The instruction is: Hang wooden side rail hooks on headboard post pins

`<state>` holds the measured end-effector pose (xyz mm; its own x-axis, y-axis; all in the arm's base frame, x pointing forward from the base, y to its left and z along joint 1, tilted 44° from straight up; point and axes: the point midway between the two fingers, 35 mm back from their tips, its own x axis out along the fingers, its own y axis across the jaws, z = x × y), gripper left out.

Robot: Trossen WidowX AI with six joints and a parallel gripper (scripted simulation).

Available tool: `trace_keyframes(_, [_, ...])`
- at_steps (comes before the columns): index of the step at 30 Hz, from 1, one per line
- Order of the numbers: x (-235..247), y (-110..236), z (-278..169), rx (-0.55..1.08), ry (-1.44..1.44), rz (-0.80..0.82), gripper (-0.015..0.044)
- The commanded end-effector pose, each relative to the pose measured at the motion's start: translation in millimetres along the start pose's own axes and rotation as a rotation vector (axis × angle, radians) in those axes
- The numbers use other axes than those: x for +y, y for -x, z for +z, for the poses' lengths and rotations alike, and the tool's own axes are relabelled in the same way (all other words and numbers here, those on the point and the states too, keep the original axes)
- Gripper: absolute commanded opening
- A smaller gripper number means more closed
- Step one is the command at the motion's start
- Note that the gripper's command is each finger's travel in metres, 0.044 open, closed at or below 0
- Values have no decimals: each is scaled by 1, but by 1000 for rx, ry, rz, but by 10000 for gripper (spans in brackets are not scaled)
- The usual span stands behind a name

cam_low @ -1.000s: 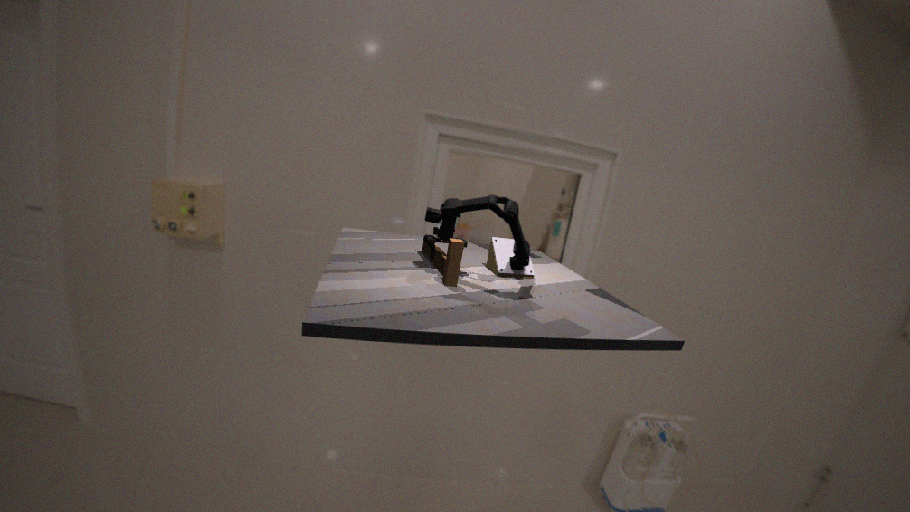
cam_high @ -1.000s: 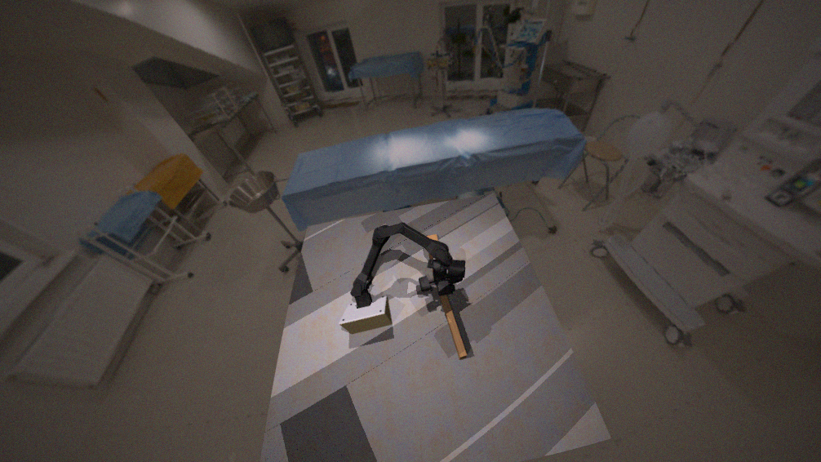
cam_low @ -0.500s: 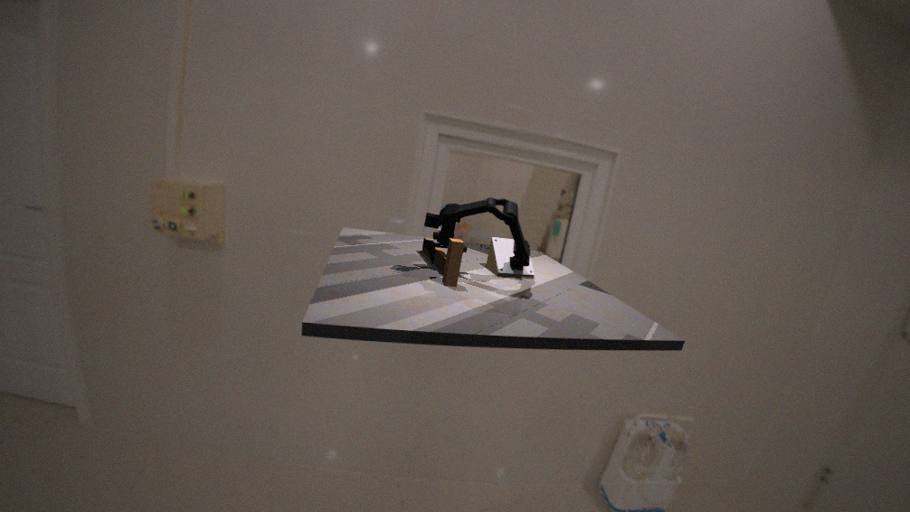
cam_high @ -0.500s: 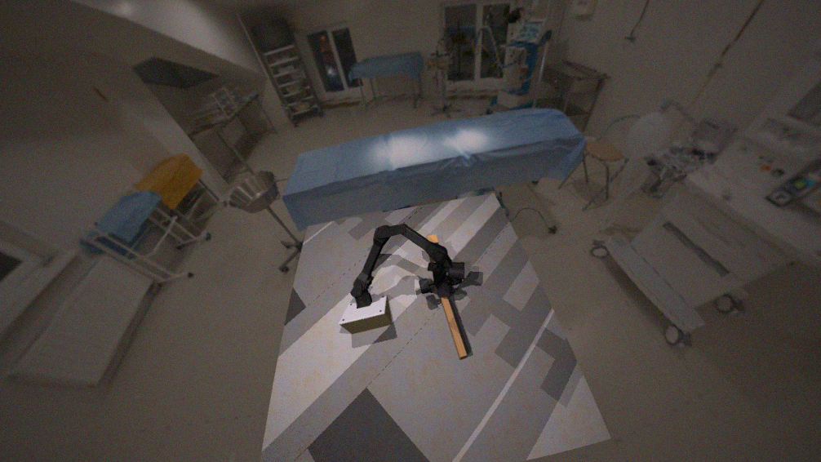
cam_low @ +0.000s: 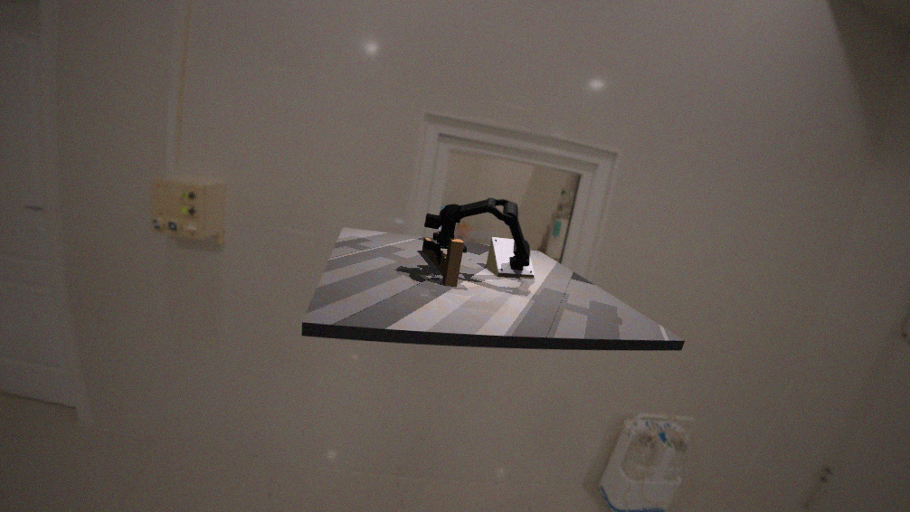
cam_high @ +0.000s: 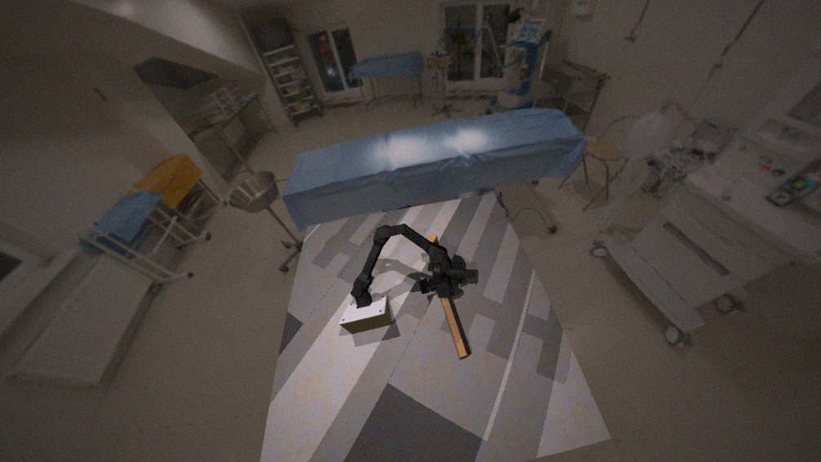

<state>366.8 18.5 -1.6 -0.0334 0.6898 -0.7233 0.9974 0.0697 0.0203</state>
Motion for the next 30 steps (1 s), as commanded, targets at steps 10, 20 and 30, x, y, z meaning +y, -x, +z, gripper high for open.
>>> trace_keyframes(10, [0,-1,-1,3,-4,0,0])
trace_keyframes(20, [0,0,0,3,-69,0,0])
trace_keyframes(30, [2,0,0,3,-126,0,0])
